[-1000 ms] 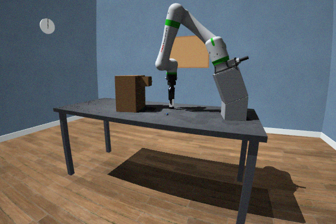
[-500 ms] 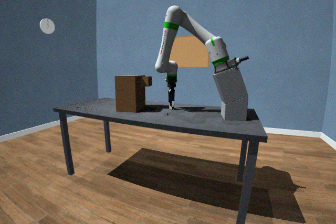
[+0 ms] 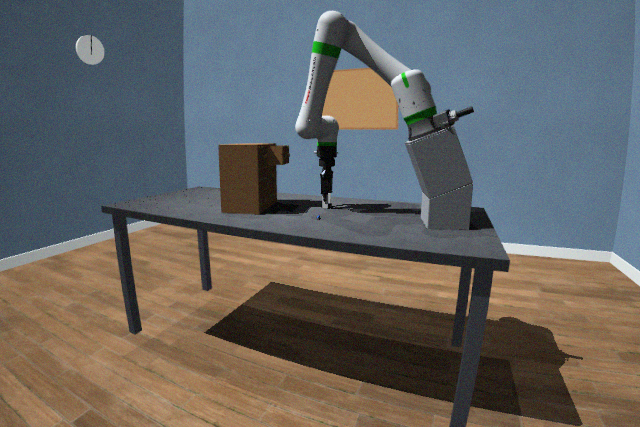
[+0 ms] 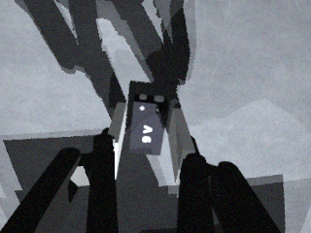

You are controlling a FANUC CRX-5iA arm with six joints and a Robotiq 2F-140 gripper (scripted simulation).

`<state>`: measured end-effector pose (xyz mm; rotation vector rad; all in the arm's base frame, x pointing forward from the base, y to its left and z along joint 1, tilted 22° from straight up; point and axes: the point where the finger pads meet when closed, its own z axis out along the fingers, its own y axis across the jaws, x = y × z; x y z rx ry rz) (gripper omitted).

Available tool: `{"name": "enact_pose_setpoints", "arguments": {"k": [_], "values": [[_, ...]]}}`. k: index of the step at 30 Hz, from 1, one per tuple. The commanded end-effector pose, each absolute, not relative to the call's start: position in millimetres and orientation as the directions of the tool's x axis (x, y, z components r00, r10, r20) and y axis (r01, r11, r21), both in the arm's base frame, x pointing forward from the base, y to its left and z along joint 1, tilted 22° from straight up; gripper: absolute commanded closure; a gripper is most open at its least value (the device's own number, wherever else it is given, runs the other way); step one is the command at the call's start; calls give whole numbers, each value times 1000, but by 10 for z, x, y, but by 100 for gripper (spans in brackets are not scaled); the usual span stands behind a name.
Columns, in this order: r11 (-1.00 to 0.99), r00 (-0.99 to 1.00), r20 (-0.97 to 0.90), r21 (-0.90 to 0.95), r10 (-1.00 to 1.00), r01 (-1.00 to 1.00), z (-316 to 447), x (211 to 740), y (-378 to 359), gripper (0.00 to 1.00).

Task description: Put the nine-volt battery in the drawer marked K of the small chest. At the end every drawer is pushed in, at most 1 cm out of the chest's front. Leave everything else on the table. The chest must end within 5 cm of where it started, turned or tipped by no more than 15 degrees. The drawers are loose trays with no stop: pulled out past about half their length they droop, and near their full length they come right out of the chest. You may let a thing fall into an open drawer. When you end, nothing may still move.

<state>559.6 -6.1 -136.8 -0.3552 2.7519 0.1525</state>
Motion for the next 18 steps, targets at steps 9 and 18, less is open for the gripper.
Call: {"name": "enact_pose_setpoints", "arguments": {"k": [9, 18], "values": [[963, -903, -365, 60, -225, -264, -1366, 5597, -62, 86], [963, -903, -365, 60, -225, -264, -1366, 5597, -62, 86]]}}
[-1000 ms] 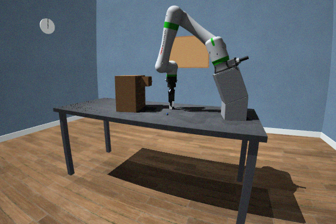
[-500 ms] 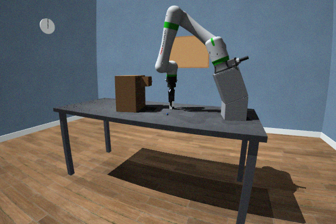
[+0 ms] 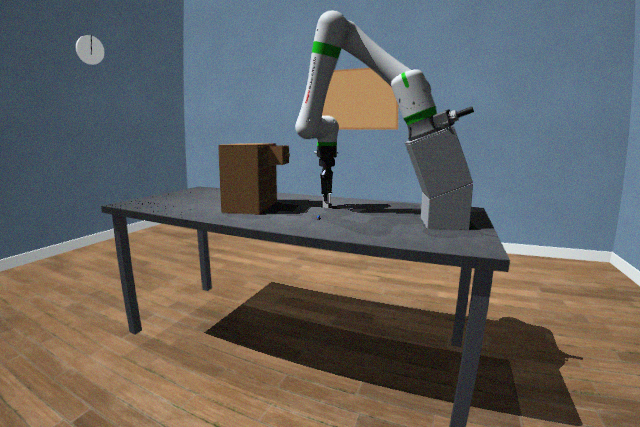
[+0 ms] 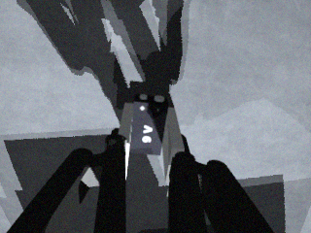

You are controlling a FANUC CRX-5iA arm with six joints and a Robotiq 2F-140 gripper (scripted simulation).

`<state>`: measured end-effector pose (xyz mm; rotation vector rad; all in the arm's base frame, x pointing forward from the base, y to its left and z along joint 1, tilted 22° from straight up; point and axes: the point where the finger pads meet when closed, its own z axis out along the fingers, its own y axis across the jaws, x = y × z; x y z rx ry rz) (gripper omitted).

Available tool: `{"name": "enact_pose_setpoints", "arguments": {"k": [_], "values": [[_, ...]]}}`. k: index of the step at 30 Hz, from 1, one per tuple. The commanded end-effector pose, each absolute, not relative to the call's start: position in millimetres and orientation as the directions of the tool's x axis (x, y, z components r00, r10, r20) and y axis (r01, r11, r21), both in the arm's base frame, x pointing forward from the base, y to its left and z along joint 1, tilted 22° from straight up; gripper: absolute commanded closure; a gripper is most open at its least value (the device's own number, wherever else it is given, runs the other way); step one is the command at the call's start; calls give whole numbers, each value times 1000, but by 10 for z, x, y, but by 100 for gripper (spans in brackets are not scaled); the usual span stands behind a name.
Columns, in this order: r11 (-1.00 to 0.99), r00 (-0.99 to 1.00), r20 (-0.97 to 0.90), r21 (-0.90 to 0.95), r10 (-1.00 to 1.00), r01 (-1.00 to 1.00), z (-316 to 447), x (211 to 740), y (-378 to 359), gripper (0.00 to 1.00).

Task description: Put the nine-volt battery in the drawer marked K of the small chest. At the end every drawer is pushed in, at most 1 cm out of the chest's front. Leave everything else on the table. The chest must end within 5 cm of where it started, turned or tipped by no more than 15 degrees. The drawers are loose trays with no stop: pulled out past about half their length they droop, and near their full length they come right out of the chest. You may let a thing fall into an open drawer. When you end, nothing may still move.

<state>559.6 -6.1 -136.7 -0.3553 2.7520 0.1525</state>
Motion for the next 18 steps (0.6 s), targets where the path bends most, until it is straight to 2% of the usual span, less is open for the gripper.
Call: {"name": "enact_pose_setpoints", "arguments": {"k": [1, 9, 18], "values": [[963, -903, -365, 60, -225, -264, -1366, 5597, -62, 86], [963, -903, -365, 60, -225, -264, -1313, 5578, -70, 86], [963, -903, -365, 60, -225, -264, -492, 5279, -203, 86]]}}
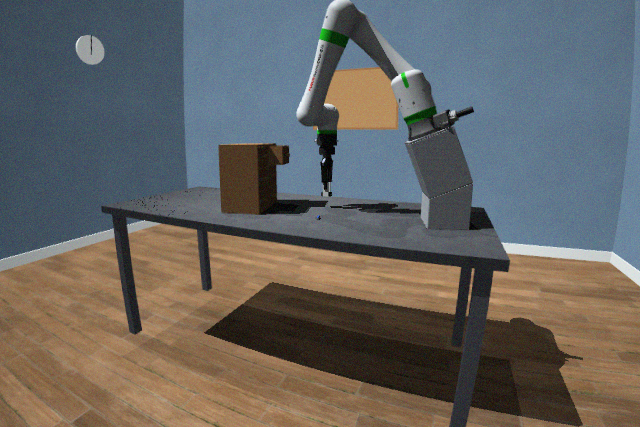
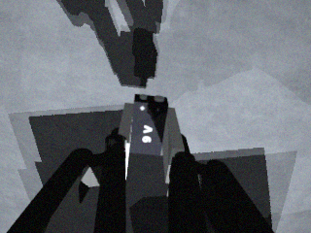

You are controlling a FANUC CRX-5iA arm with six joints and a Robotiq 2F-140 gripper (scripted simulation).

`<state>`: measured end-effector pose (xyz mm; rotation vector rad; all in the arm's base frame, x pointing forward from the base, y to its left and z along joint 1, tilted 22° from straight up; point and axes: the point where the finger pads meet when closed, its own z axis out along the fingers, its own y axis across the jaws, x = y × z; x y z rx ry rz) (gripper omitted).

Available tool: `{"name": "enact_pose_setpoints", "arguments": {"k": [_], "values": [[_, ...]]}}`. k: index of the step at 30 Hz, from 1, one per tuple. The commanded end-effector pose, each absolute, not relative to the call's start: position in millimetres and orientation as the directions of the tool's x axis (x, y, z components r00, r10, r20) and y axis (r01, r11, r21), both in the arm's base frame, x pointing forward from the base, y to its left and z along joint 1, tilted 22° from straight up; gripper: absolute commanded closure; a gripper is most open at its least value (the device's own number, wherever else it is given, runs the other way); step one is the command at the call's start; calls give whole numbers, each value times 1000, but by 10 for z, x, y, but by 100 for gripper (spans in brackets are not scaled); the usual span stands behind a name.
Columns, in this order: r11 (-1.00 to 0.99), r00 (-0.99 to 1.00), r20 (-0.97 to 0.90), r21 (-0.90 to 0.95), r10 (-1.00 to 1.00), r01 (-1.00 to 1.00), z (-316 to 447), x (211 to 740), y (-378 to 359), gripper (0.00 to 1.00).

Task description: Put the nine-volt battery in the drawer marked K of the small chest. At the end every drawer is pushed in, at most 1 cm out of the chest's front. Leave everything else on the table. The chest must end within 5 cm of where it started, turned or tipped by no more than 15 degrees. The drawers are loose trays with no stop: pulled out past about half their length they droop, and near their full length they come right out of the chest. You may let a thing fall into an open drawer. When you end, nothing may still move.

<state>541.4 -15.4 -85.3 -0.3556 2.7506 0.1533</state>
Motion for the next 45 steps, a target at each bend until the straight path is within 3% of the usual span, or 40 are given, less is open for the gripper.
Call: {"name": "enact_pose_setpoints", "arguments": {"k": [1, 10, 17, 45], "values": [[963, -903, -365, 60, -225, -264, -456, 5266, -209, 86], [962, -903, -365, 59, -228, -266, -435, 5265, -208, 86], [904, -839, -370, -9, -399, -427, -194, 5771, 141, 86], [904, -838, -370, -10, -401, -428, 56, 5687, 105, 86]]}}
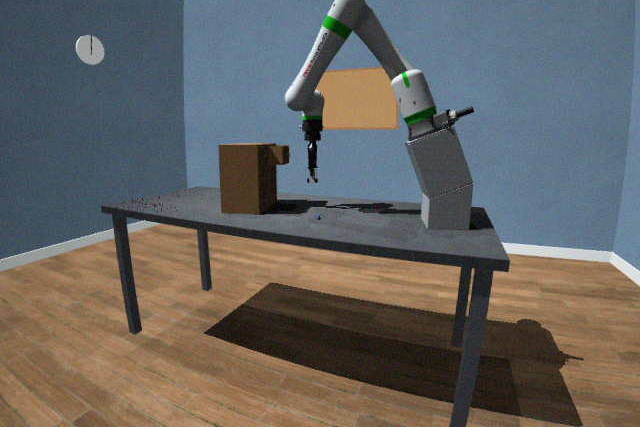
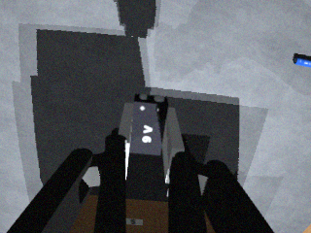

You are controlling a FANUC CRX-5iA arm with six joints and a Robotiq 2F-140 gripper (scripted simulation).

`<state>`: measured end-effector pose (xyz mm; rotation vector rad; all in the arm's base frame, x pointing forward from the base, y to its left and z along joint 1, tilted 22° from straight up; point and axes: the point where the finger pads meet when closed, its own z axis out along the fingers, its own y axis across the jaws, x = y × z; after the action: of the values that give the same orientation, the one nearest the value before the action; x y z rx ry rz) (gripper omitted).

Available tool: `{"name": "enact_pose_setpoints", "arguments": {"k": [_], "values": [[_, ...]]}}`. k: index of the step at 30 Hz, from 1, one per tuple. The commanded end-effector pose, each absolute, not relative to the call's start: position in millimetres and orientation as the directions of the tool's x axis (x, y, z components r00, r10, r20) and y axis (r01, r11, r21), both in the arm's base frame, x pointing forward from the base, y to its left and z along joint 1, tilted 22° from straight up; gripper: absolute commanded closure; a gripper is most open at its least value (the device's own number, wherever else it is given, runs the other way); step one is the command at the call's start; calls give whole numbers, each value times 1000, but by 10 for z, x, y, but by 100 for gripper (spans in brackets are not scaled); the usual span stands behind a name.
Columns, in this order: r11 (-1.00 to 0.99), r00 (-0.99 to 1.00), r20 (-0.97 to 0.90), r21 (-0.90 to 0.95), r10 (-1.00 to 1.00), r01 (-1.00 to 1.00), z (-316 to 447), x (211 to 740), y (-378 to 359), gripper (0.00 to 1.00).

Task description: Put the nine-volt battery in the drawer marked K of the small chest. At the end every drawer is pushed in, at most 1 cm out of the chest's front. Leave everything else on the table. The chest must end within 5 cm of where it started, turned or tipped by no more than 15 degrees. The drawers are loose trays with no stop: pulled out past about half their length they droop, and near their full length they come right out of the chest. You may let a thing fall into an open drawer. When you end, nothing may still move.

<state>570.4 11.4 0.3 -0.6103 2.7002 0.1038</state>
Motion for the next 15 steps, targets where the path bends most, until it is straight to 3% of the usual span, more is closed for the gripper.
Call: {"name": "enact_pose_setpoints", "arguments": {"k": [1, 15], "values": [[904, -838, -370, -10, -401, -428, 83, 5677, 101, 86], [904, -838, -370, -10, -401, -428, 521, 5518, 29, 86]]}}
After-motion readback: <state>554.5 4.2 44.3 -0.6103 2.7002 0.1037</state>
